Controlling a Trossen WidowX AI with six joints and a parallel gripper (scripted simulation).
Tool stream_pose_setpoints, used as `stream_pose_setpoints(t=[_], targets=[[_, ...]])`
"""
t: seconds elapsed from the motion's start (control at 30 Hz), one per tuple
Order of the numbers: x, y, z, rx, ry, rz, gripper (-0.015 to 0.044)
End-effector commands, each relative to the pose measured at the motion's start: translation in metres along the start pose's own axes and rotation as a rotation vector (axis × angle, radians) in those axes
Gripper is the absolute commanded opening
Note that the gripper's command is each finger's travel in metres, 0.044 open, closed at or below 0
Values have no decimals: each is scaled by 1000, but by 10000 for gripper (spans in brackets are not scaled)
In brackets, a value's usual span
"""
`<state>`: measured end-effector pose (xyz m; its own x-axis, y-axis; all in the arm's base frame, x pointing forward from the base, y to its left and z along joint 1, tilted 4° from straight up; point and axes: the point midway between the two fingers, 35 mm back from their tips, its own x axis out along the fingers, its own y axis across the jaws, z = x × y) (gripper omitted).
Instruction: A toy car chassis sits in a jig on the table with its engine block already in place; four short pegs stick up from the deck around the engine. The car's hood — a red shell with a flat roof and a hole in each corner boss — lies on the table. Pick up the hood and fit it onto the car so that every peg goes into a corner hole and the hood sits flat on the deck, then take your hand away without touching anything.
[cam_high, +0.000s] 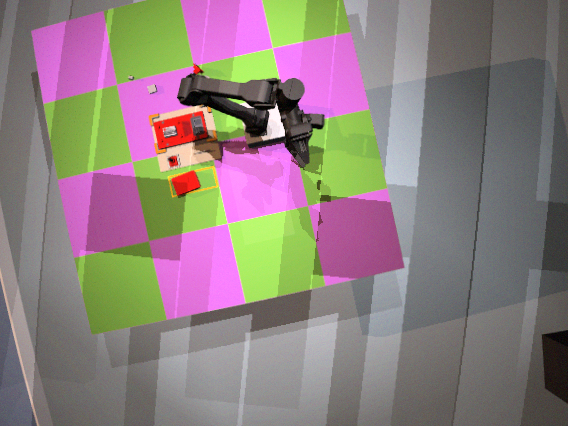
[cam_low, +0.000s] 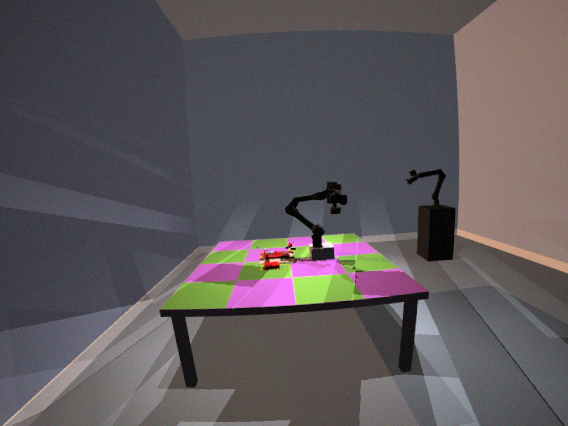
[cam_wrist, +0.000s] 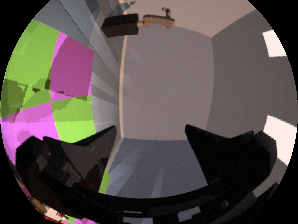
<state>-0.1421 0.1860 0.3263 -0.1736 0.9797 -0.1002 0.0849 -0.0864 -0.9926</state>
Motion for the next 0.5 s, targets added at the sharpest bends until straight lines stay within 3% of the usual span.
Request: stream_pose_setpoints(t=[0.0,0.47], targets=[[1,0,0,3,4,3,440],[91,46,-73,300,403,251,440]])
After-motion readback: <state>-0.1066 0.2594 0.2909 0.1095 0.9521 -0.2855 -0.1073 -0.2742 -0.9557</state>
